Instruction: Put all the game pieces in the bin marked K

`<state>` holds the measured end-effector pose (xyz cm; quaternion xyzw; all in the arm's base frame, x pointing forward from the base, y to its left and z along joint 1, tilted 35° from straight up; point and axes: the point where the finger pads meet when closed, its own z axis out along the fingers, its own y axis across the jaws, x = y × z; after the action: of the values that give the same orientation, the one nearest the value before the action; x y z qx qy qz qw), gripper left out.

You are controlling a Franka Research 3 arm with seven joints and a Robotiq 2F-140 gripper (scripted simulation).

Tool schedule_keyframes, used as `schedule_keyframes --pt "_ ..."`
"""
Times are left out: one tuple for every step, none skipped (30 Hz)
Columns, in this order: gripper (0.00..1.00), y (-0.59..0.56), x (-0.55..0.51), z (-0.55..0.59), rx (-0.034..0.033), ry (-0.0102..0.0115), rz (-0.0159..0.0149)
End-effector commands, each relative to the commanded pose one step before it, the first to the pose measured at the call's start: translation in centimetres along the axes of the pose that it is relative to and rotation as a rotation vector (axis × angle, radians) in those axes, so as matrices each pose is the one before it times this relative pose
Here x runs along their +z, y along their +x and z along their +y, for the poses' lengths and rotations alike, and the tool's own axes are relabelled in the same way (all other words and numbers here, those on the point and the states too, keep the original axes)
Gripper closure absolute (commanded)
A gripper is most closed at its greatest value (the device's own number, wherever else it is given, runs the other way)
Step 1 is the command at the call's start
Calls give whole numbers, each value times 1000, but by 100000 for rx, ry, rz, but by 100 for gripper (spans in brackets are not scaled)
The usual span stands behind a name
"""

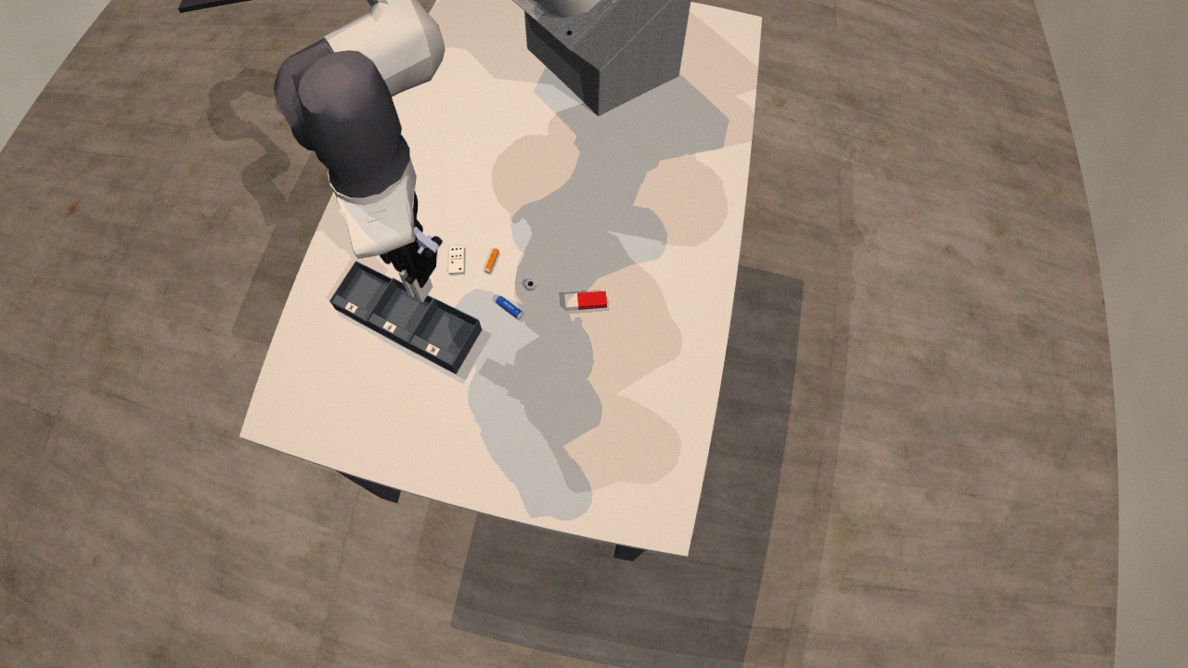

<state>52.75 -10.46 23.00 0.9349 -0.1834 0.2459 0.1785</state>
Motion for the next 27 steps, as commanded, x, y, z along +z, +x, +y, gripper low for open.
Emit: schedule_keyframes --pt "95 -306 30 171 -1741 -628 -862" --pt "95 0 0 0 0 0 0" --pt "95 0 0 0 0 0 0" --pt "95 0 0 0 0 0 0" --pt "95 0 0 0 0 0 0" --pt "95 0 0 0 0 0 0" --pt "95 0 0 0 0 0 0" --pt "95 0 0 0 0 0 0" --pt "95 0 0 0 0 0 0" --pt "95 0 0 0 0 0 0" --pt "95 0 0 0 0 0 0" --pt "95 0 0 0 0 0 0" --pt "95 0 0 0 0 0 0" --pt "95 0 0 0 0 0 0" --pt "95 0 0 0 0 0 0" --pt "95 0 0 0 0 0 0" --pt "95 0 0 0 0 0 0" --pt "75 -587 531 262 -5000 0 0" --pt "75 -599 531 232 -5000 0 0" --pt "75 -610 531 202 -5000 0 0" --pt "75 -619 531 171 -3638 -13 12" --pt "75 -625 530 148 -1987 -84 -66" --pt "75 -628 531 135 -2041 -142 -173" --pt "75 -629 532 122 -2052 -188 -255" --pt "75 -630 534 108 -2075 -222 -316" --pt "75 -631 536 94 -2111 -244 -356" --pt "75 -631 539 79 -2155 -258 -380"
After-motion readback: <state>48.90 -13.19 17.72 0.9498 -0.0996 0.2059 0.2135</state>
